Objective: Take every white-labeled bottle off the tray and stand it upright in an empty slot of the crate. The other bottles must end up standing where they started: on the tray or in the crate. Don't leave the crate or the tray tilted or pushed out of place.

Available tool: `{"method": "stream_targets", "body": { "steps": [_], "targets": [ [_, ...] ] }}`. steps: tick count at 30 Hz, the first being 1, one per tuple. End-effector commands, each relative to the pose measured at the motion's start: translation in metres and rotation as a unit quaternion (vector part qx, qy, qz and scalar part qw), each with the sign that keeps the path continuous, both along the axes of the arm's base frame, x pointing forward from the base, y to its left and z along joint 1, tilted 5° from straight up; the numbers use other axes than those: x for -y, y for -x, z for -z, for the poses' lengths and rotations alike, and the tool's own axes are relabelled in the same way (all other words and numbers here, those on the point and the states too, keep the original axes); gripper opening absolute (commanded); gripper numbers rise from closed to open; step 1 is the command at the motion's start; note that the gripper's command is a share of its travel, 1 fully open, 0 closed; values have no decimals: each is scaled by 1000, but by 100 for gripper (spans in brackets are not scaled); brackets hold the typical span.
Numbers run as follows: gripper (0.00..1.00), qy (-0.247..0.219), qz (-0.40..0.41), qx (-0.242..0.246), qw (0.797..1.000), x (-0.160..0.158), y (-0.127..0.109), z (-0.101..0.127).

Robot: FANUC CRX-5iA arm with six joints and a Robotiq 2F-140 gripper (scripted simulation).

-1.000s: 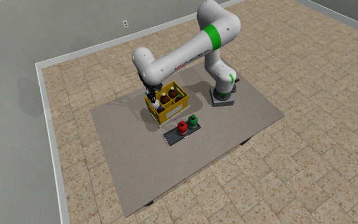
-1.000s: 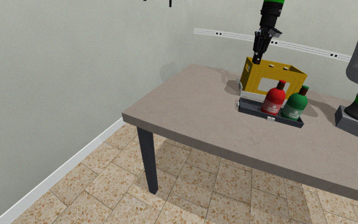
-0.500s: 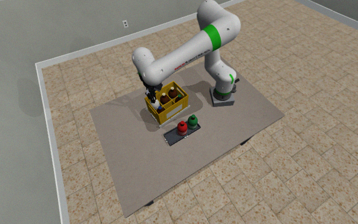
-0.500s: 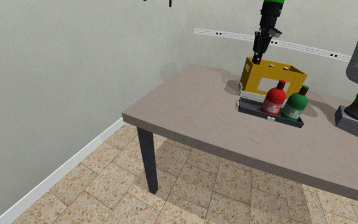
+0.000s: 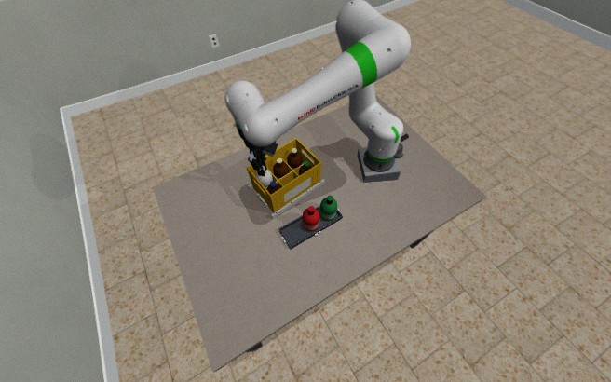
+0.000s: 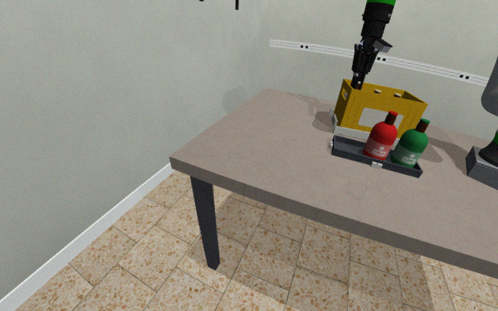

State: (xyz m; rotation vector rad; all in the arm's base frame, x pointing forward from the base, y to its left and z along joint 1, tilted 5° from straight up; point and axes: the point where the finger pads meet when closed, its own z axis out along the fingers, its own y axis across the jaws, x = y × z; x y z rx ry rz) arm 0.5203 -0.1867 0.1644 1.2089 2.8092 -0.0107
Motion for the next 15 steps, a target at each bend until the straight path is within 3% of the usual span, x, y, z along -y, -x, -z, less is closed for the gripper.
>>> {"method": "stream_targets", "body": {
  "steps": [1, 15],
  "targets": [
    [10, 0, 0, 1, 1000, 0, 0, 0],
    [10, 0, 0, 1, 1000, 0, -1, 4]
  ]
}}
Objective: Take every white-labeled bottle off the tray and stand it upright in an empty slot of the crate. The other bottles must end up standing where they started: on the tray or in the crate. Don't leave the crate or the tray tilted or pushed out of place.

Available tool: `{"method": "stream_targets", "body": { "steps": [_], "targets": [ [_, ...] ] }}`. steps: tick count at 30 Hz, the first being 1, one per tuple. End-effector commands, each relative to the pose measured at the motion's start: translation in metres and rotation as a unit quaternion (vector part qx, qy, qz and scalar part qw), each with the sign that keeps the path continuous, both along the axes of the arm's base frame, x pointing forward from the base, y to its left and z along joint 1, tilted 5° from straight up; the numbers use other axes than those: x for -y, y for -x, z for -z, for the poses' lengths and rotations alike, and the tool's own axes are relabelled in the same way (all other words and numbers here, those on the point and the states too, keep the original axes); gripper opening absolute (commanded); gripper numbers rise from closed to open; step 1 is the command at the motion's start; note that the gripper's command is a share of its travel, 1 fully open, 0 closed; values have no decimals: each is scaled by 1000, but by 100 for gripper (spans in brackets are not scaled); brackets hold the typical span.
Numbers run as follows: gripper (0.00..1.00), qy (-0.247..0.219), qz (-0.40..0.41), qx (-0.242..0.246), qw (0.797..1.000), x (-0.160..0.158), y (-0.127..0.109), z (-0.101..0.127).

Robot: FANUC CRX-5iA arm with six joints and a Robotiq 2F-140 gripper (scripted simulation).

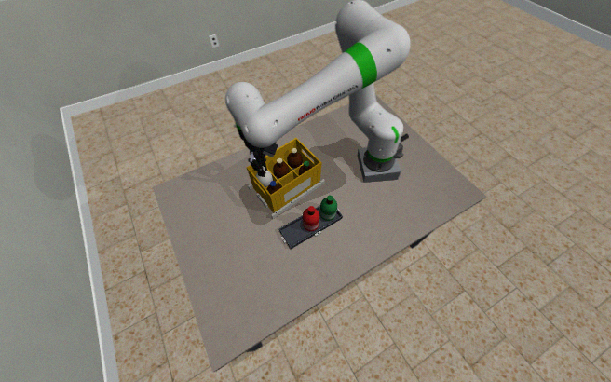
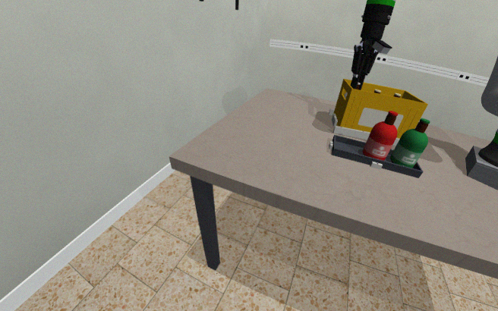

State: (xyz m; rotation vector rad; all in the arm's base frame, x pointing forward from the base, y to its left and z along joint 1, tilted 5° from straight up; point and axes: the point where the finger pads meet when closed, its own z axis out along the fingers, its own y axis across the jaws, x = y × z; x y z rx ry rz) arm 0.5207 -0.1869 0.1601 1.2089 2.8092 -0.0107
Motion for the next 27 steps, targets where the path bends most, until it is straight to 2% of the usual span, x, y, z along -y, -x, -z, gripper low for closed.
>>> {"method": "stream_targets", "body": {
  "steps": [1, 27],
  "targets": [
    [10, 0, 0, 1, 1000, 0, 0, 0],
    [10, 0, 0, 1, 1000, 1, -1, 10]
  ]
}}
